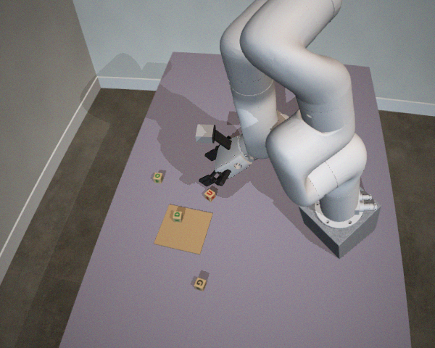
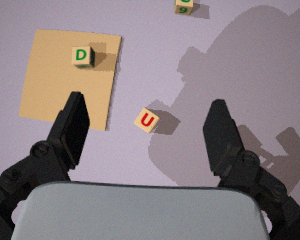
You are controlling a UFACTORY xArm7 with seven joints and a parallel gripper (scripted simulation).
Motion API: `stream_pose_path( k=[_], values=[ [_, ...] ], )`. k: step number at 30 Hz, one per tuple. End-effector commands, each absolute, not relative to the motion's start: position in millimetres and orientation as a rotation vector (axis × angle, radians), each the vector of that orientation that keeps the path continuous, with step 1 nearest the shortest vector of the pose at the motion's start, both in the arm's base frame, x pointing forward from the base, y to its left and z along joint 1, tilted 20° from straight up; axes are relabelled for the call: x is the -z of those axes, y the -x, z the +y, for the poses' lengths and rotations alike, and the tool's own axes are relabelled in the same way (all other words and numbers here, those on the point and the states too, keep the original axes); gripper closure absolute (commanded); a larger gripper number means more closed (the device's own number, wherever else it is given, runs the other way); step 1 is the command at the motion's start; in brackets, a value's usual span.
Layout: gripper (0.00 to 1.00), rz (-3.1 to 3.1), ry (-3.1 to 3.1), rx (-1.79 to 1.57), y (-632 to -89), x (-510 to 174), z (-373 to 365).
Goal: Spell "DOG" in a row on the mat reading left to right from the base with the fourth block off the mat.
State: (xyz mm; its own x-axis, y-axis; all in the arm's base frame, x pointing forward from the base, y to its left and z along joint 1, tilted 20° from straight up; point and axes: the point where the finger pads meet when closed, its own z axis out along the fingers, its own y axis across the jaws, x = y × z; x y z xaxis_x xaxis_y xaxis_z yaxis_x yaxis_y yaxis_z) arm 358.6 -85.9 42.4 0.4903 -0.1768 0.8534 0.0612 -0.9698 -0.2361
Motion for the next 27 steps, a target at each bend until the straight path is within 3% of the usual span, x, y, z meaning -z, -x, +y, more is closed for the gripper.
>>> stream_pose_path(
  k=[1,27],
  values=[
    [0.00,0.099,2.502,1.476,-359,-43,-87],
    [0.00,0.089,2.500,1.483,-373,-46,-91]
  ],
)
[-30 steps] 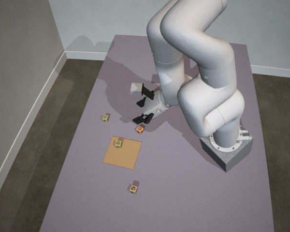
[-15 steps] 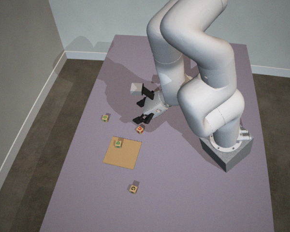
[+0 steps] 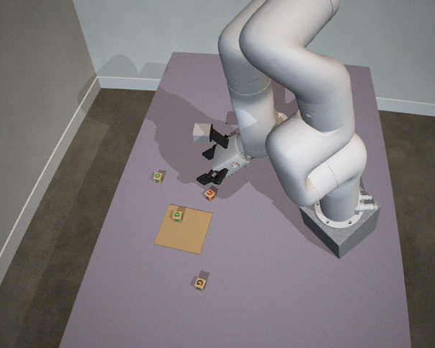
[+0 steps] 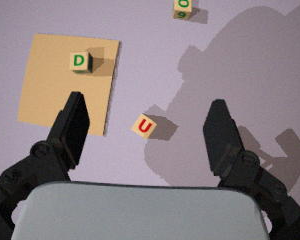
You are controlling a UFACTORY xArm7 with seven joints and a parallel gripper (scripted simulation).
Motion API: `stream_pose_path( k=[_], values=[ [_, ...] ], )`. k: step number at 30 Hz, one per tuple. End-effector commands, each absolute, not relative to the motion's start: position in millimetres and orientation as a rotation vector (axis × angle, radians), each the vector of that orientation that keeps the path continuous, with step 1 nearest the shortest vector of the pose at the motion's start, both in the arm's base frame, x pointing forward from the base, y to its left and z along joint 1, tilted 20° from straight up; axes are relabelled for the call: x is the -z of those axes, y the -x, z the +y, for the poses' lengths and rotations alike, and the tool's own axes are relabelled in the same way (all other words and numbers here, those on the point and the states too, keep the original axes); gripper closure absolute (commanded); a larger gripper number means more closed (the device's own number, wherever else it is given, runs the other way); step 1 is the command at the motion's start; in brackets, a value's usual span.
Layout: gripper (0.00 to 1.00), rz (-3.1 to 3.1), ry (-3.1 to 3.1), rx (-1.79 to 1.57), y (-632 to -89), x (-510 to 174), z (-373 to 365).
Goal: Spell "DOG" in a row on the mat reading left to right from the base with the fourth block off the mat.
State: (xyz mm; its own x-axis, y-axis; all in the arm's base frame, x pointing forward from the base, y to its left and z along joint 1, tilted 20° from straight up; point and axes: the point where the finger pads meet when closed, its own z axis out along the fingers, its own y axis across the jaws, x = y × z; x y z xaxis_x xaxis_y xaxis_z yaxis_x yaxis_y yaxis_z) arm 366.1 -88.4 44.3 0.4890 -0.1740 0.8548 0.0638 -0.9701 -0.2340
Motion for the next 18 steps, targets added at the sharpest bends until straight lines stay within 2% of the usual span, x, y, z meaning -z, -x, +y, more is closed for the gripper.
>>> stream_pose_path(
  k=[1,8,10,18],
  values=[
    [0.00,0.089,2.500,1.483,-373,-46,-91],
    [0.00,0.089,2.500,1.483,-373,-46,-91],
    [0.00,0.073,2.496,1.498,-407,-55,-102],
    [0.00,0.073,2.496,1.498,-407,-55,-102]
  ],
)
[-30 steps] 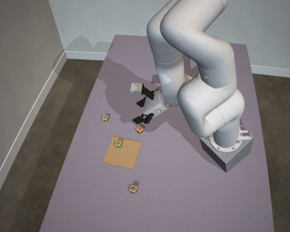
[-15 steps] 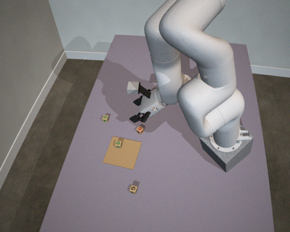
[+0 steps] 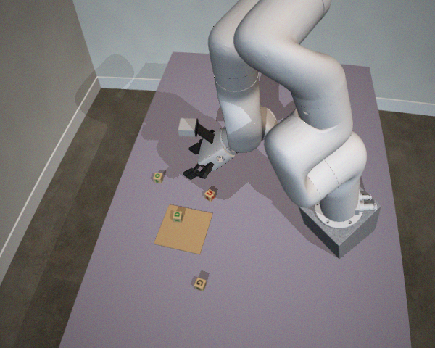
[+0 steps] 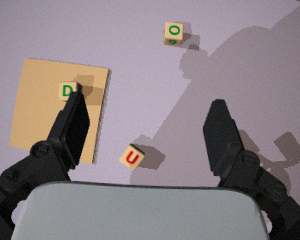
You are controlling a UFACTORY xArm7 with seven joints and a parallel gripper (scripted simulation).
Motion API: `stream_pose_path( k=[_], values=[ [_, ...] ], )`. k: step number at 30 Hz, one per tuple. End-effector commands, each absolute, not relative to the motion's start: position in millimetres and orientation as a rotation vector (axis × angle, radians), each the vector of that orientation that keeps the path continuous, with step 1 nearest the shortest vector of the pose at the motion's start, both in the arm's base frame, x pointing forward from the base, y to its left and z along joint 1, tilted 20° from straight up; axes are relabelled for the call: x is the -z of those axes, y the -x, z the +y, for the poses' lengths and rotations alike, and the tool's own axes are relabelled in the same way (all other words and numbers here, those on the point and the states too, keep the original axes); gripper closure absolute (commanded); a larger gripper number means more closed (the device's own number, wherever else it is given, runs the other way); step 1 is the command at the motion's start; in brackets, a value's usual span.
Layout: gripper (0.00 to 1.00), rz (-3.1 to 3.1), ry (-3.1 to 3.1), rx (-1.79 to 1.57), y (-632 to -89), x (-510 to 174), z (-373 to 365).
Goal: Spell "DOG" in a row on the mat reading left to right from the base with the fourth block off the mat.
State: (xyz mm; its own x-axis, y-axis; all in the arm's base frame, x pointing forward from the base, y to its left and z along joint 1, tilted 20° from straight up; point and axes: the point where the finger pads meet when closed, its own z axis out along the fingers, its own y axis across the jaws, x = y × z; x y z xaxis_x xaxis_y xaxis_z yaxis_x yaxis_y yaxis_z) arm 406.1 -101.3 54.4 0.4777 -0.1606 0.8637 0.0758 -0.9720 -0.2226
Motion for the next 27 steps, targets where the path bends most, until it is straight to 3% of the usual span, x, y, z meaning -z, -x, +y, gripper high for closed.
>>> stream_pose_path(
  k=[1,4,15,17,27],
  values=[
    [0.00,0.073,2.496,1.498,-407,-55,-102],
    [0.00,0.066,2.492,1.507,-454,-65,-115],
    [0.00,0.066,2.492,1.507,-454,-65,-115],
    [0.00,0.077,2.494,1.500,-497,-72,-125],
    [0.00,0.077,2.494,1.500,-497,-72,-125]
  ],
)
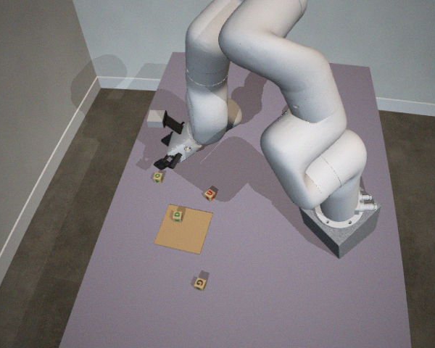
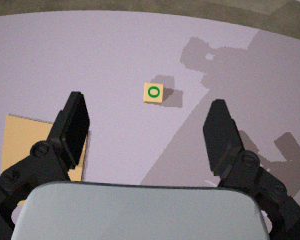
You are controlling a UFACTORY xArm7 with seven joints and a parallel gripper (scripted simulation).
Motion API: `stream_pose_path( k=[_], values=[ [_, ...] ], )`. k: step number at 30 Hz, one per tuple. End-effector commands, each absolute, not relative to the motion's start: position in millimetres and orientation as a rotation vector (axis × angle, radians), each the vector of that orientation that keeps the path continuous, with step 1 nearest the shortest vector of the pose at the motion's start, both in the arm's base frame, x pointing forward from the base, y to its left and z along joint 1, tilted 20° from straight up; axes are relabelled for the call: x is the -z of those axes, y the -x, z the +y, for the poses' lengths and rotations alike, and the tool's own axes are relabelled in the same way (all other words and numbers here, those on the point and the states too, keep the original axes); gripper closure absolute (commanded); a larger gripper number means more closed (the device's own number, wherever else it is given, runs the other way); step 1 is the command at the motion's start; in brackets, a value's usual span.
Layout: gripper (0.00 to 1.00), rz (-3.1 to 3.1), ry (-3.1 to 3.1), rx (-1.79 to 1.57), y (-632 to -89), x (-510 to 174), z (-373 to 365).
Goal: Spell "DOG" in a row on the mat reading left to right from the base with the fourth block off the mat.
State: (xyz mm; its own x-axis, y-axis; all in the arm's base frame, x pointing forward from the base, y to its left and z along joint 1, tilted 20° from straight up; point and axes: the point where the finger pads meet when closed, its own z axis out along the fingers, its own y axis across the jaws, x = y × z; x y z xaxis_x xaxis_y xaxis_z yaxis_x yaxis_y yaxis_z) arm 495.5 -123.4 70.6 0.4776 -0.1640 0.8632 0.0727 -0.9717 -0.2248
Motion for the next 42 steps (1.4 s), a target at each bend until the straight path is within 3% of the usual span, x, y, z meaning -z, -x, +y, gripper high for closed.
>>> stream_pose_path(
  k=[1,3,42],
  values=[
    [0.00,0.077,2.494,1.500,-497,-72,-125],
    [0.00,0.092,2.499,1.485,-525,-74,-129],
    [0.00,0.099,2.501,1.477,-536,-74,-131]
  ],
)
